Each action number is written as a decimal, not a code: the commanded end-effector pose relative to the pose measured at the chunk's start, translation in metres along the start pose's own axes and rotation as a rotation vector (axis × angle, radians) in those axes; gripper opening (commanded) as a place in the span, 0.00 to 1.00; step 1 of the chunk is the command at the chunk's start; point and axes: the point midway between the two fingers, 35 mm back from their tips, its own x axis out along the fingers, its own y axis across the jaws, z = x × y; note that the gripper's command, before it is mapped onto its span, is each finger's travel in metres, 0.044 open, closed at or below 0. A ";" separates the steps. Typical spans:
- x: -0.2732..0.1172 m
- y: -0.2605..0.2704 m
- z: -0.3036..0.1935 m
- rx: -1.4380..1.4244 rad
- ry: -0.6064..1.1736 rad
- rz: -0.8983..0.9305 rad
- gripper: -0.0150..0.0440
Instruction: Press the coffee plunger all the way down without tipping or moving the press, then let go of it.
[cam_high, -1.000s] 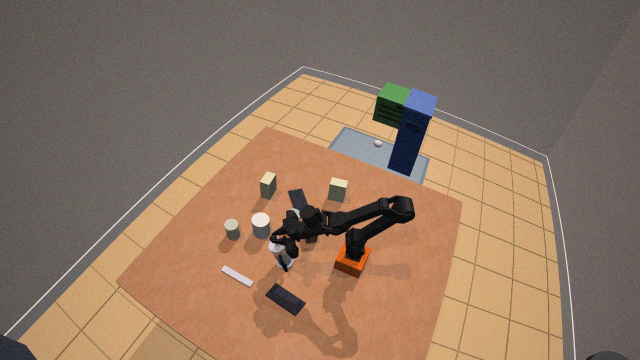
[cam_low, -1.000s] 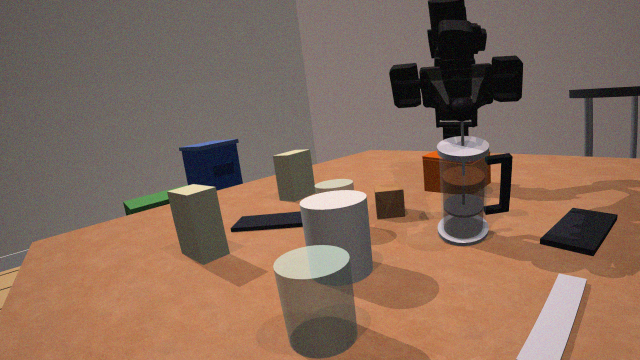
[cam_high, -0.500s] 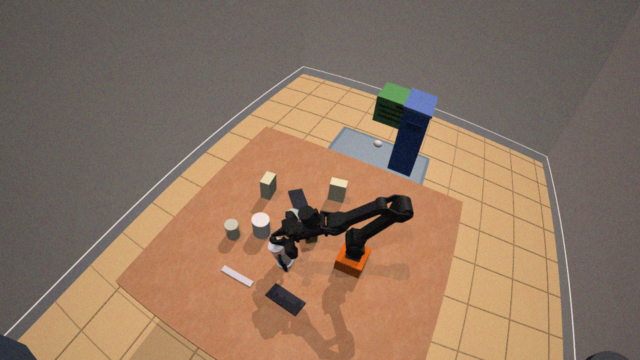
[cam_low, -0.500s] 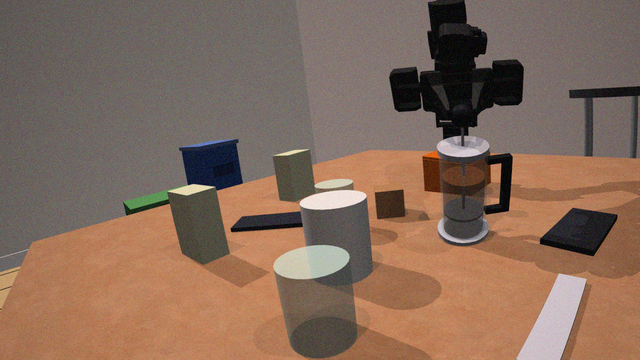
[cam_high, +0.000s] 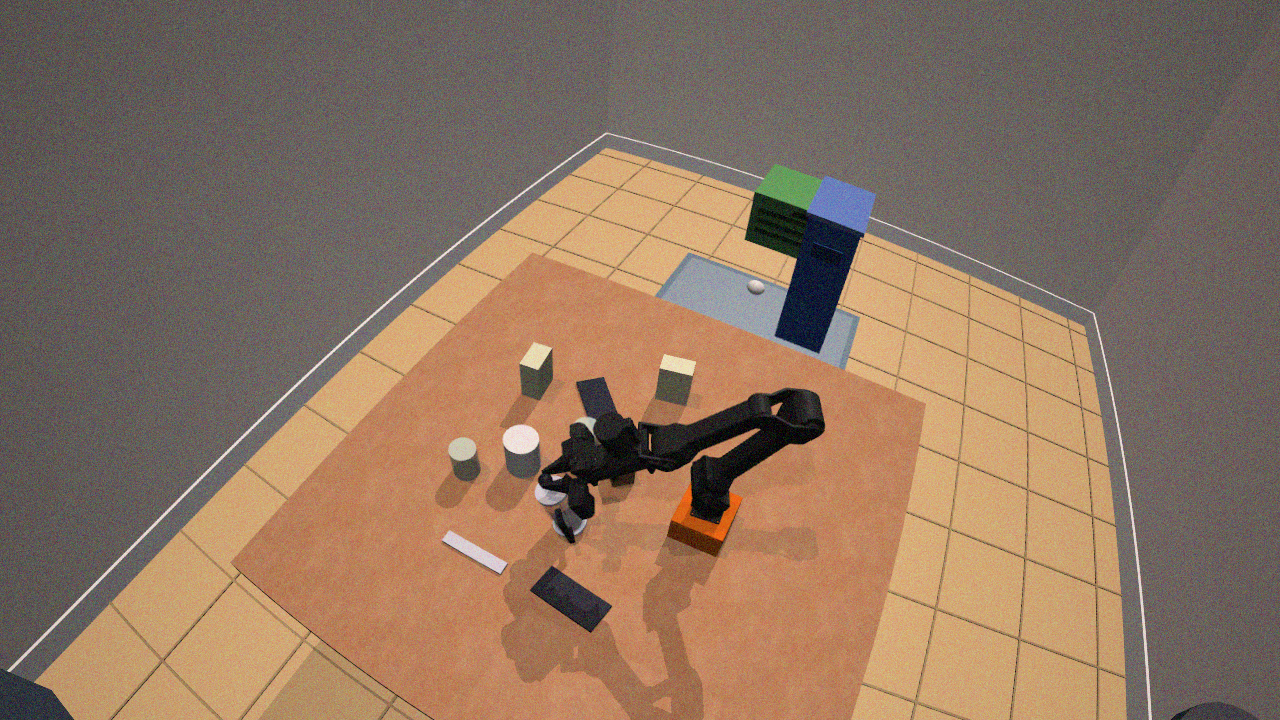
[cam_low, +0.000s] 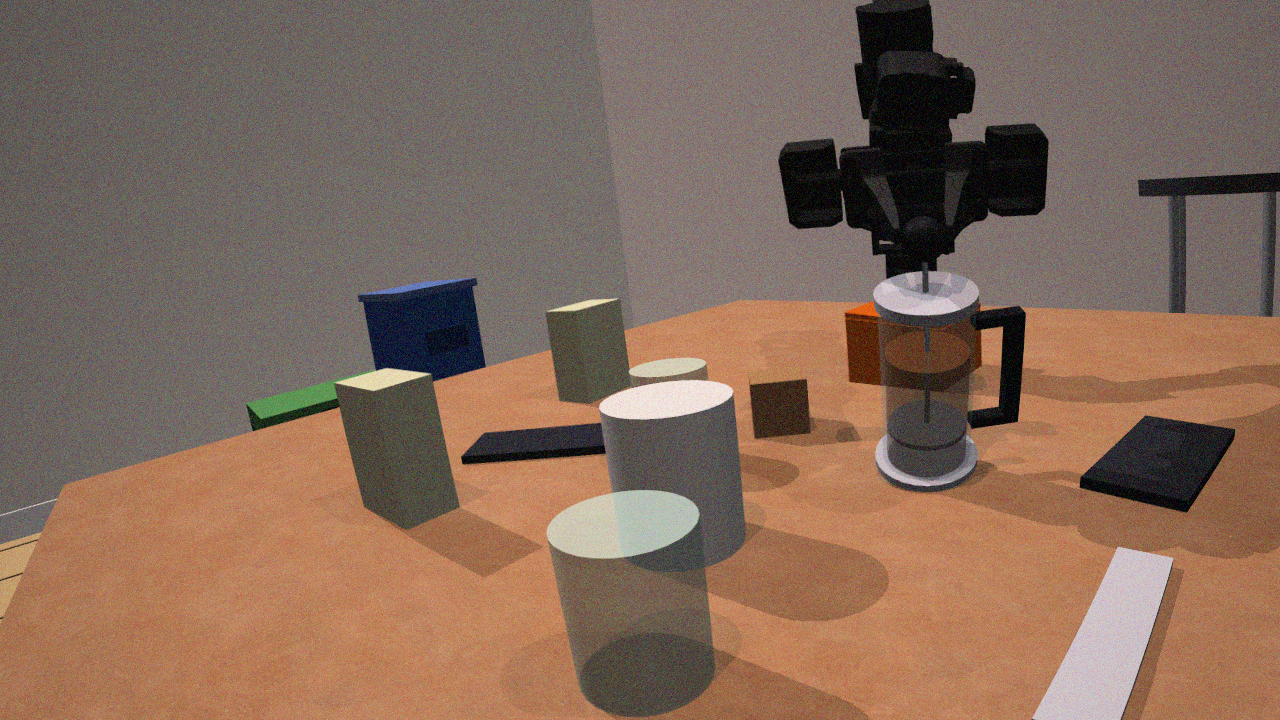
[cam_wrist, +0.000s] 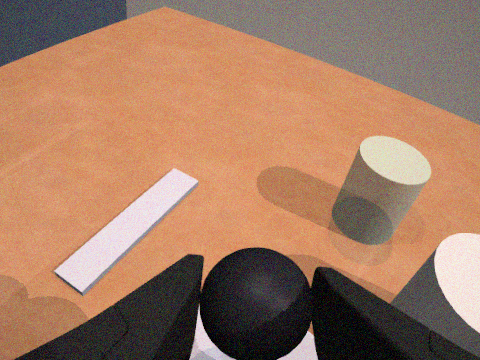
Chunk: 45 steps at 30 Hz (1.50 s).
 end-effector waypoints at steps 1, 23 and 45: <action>0.004 0.000 -0.010 0.013 0.042 0.001 0.45; 0.007 0.000 -0.008 0.013 0.042 0.001 0.45; 0.011 -0.001 -0.006 0.013 0.041 0.001 0.45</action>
